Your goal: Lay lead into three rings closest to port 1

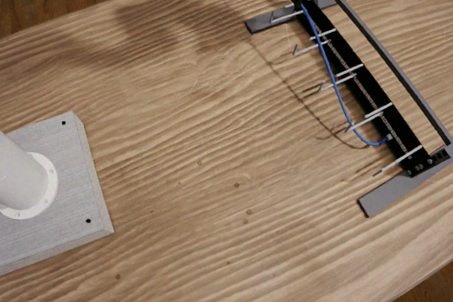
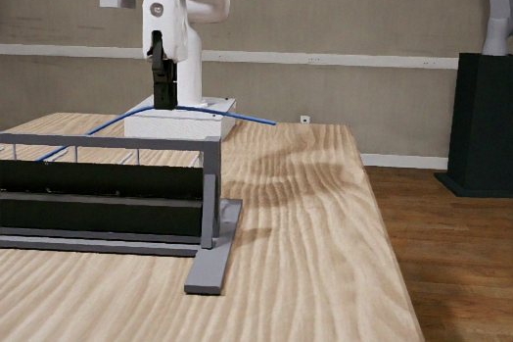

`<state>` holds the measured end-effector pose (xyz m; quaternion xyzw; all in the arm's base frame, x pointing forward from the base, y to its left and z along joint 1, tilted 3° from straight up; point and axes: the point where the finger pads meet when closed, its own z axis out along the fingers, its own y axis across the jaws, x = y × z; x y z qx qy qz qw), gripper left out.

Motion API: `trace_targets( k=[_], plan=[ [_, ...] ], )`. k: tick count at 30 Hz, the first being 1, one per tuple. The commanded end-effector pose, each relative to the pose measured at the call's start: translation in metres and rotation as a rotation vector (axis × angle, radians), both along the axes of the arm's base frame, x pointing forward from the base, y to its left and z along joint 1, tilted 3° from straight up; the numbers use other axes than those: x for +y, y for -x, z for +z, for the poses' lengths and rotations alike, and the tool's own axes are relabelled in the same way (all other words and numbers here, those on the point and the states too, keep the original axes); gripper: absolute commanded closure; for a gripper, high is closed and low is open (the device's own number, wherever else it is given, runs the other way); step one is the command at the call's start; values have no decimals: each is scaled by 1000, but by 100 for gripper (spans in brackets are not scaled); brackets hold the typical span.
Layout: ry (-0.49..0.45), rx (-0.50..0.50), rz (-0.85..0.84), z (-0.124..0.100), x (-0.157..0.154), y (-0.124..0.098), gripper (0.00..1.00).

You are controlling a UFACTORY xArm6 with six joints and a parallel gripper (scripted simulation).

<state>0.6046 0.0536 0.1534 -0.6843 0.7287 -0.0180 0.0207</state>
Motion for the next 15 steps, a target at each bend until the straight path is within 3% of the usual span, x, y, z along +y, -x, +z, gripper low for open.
trace_targets(
  k=[1,15],
  plan=[
    [-1,-6,0,3,0,-1,100],
    [-1,-6,0,-3,0,-2,100]
  ],
)
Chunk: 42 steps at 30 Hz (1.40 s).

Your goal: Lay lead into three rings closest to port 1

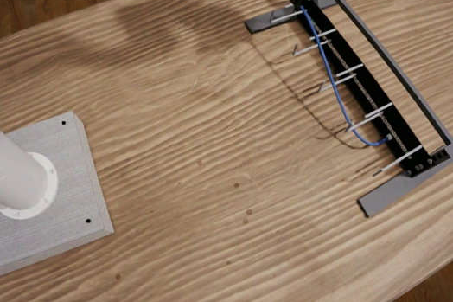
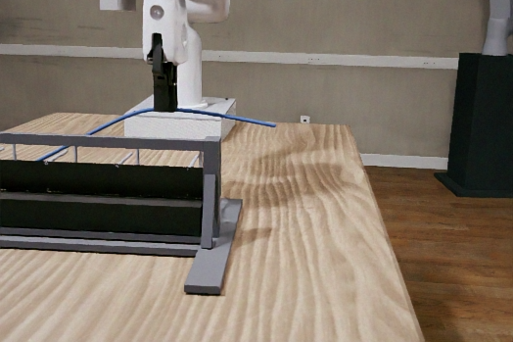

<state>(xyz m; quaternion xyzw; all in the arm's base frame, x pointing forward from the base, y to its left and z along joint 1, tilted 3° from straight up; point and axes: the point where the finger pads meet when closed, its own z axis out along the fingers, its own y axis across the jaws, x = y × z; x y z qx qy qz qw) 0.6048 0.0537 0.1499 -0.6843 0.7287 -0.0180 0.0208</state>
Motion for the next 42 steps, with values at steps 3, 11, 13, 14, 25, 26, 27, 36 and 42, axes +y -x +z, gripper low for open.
trace_targets(
  k=[3,11,13,14,25,26,27,36,42],
  plan=[
    [0,-5,0,-1,0,-1,100],
    [0,-5,0,-9,0,-2,100],
    [0,-5,0,-11,0,-2,100],
    [0,-5,0,-13,0,-2,100],
    [0,-5,0,-29,0,-3,100],
    [0,-5,0,-31,0,-3,100],
    [0,-5,0,-33,0,-3,100],
    [0,-5,0,-51,0,-4,100],
    [0,-5,0,-59,0,-5,100]
  ],
)
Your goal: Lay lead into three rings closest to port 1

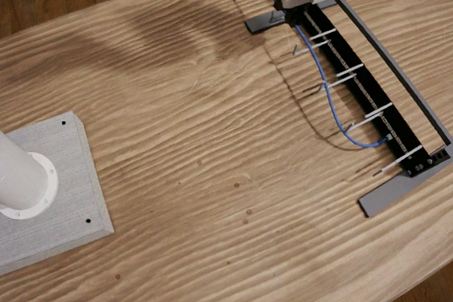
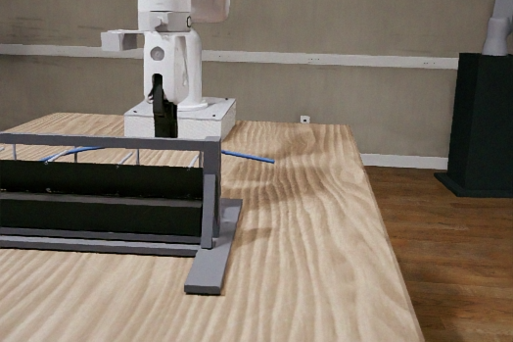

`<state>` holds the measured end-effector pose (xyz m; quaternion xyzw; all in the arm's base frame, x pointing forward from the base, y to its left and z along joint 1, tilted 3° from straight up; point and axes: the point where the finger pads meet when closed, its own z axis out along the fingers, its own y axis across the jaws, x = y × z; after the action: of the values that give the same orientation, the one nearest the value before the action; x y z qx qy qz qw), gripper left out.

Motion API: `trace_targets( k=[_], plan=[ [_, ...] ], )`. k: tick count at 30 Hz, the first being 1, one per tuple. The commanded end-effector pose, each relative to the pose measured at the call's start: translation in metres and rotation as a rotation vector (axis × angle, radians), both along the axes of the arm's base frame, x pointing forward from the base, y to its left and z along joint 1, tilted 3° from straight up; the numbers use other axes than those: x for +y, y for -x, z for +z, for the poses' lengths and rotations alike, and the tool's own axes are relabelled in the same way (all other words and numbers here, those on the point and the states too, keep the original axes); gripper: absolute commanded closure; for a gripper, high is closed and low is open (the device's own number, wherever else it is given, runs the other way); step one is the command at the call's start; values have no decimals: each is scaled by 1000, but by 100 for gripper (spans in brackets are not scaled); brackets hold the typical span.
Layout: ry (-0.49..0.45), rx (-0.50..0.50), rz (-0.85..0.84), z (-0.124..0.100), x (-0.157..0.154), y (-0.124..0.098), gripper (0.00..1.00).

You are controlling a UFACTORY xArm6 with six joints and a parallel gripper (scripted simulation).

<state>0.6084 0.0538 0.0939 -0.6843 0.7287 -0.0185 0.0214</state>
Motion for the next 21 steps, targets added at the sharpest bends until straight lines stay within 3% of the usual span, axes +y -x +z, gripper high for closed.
trace_targets(
  k=[1,21],
  plan=[
    [0,-4,0,-5,0,-1,100],
    [0,-4,0,-30,0,-3,100]
  ],
)
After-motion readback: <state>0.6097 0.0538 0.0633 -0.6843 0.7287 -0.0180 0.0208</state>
